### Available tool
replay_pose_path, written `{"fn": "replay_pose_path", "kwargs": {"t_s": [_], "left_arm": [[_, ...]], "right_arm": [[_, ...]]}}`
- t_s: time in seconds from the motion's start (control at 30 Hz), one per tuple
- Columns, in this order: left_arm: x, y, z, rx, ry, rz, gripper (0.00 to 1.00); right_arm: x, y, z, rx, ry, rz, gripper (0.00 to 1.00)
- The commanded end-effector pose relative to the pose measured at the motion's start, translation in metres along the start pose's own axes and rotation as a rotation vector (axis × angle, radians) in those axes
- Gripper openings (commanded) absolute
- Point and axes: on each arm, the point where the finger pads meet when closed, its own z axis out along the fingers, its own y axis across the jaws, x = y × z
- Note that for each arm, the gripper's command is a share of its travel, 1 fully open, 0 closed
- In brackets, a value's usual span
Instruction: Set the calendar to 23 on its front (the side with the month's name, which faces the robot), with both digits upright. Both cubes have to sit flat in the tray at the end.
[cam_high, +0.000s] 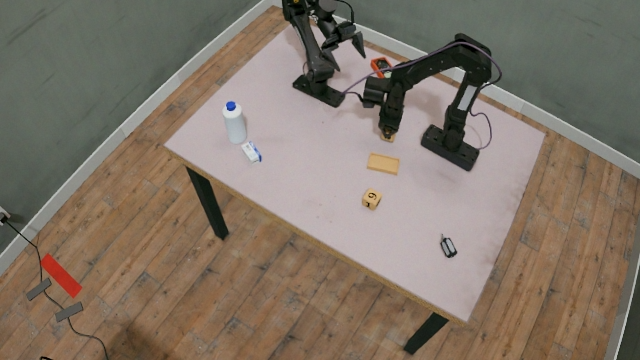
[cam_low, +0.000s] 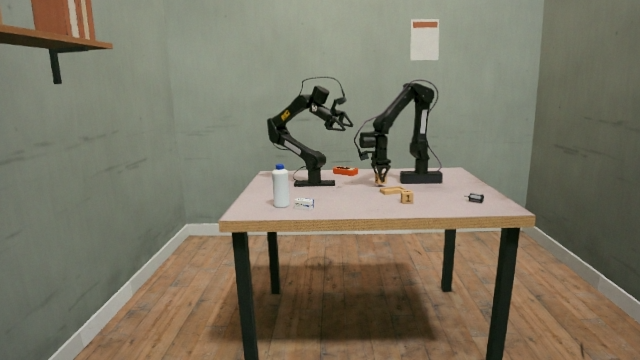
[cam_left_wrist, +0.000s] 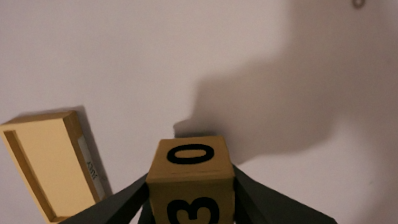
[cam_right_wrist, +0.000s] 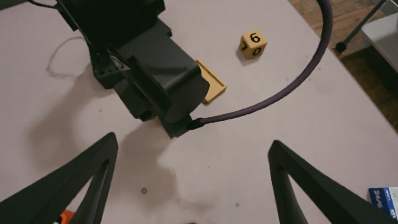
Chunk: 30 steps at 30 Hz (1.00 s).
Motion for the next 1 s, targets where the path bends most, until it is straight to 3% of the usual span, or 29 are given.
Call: {"fn": "replay_pose_path", "kwargs": {"t_s": [0.0,0.07,0.23,0.57,0.63,0.97], "left_arm": [[-0.0026,-0.0012,0.0011,0.004,-0.005,0.138,0.40],[-0.0026,-0.0012,0.0011,0.004,-0.005,0.138,0.40],[-0.0060,-0.0016,-0.0008,0.011,-0.013,0.428,0.40],[-0.0060,-0.0005,-0.0018,0.016,-0.010,0.821,0.40],[-0.0060,-0.0005,-0.0018,0.016,-0.010,0.821,0.40],[-0.0042,-0.0005,-0.0018,0.025,-0.003,1.247,0.40]], "right_arm": [[-0.0032,0.0029,-0.0078,-0.008,-0.019,-0.008,1.00],[-0.0032,0.0029,-0.0078,-0.008,-0.019,-0.008,1.00],[-0.0032,0.0029,-0.0078,-0.008,-0.019,-0.008,1.00],[-0.0032,0.0029,-0.0078,-0.008,-0.019,-0.008,1.00],[-0.0032,0.0029,-0.0078,-0.008,-0.019,-0.008,1.00],[-0.0032,0.0029,-0.0078,-0.008,-0.019,-0.008,1.00]]}}
